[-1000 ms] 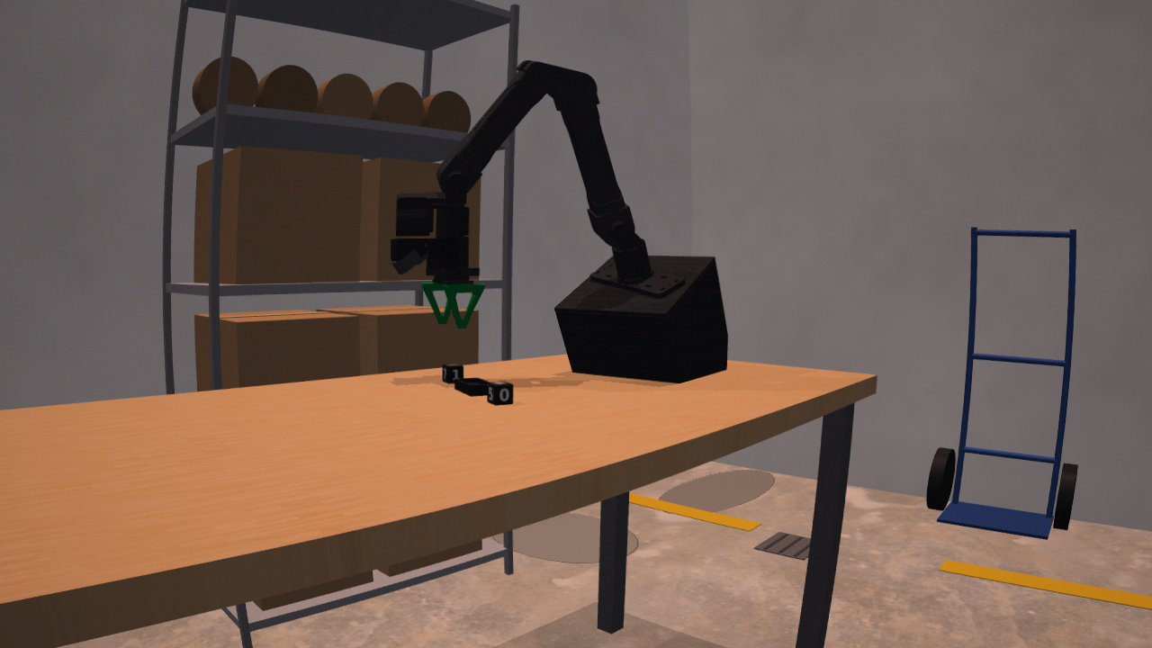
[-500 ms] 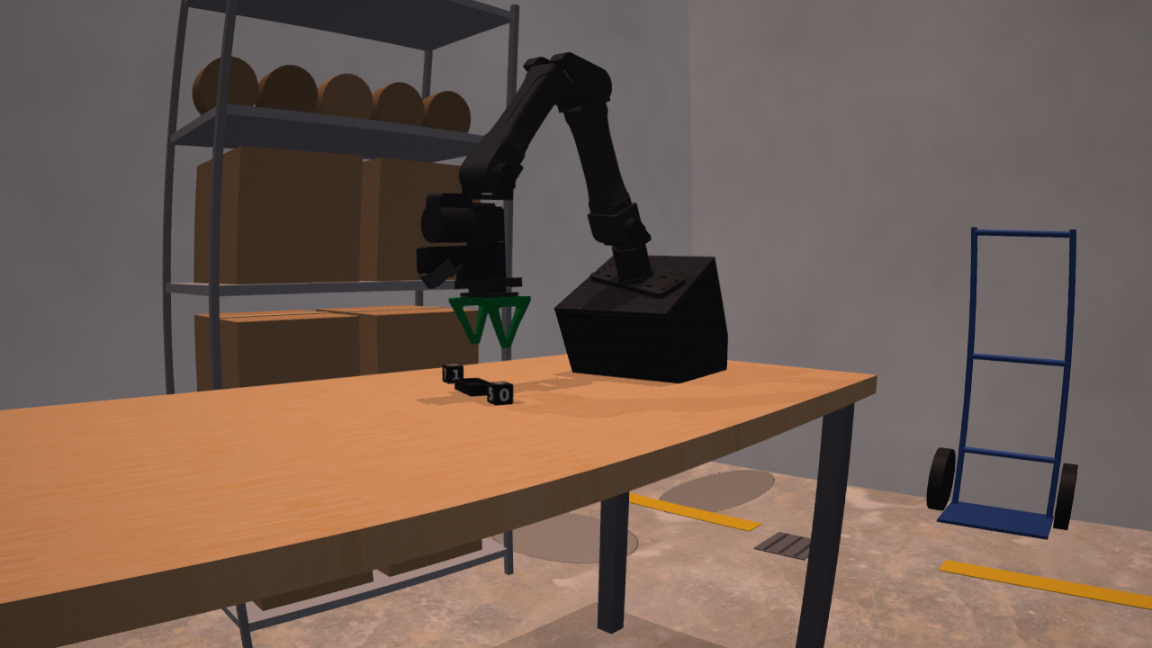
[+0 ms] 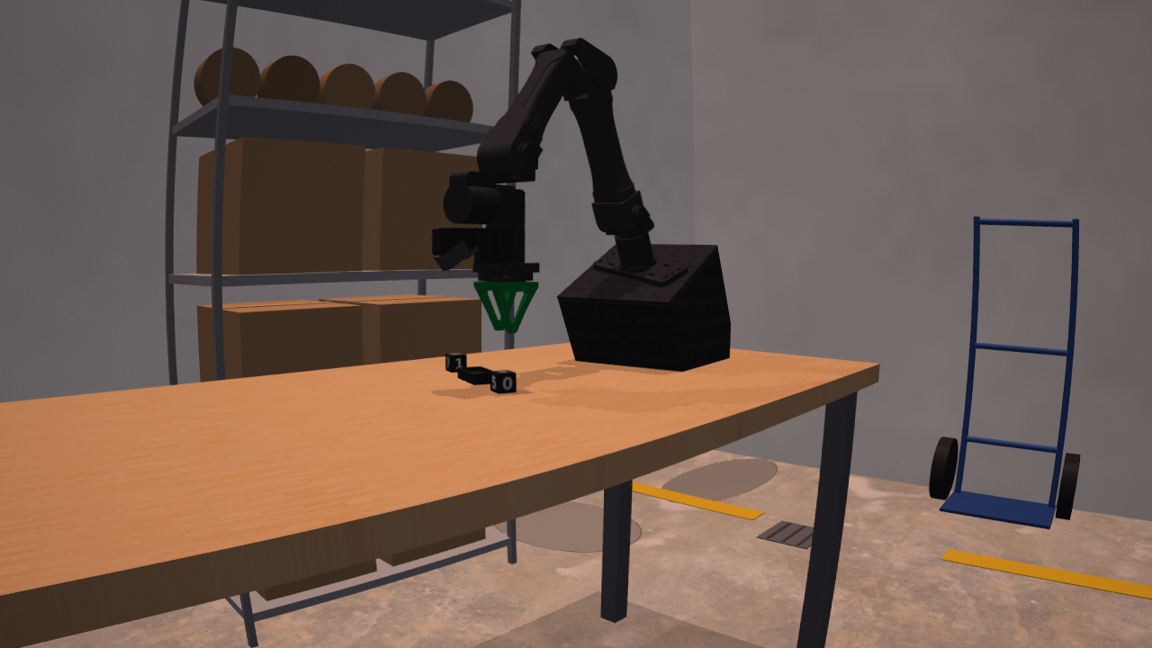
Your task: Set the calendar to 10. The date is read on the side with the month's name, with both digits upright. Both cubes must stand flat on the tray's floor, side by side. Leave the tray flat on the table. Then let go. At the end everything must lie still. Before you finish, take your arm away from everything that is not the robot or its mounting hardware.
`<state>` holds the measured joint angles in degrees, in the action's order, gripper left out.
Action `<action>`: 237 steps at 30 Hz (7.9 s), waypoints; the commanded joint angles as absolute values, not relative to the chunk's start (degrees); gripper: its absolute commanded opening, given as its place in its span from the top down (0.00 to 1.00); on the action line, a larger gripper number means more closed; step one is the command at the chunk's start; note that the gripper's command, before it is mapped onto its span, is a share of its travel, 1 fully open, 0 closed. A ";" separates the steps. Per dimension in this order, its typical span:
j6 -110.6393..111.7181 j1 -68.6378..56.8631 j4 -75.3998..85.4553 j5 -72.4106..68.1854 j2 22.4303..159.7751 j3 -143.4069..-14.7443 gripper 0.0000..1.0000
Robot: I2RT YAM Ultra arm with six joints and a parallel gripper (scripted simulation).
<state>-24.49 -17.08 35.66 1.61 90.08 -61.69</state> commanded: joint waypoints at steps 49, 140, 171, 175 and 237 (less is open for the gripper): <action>-24.92 -17.10 33.16 0.96 91.35 -61.32 0.55; -24.90 -17.07 25.25 0.98 98.21 -60.25 0.55; -24.88 -17.05 25.27 0.99 98.23 -60.30 0.55; -24.88 -17.05 25.27 0.99 98.23 -60.30 0.55; -24.85 -17.02 25.43 1.00 98.39 -60.62 0.55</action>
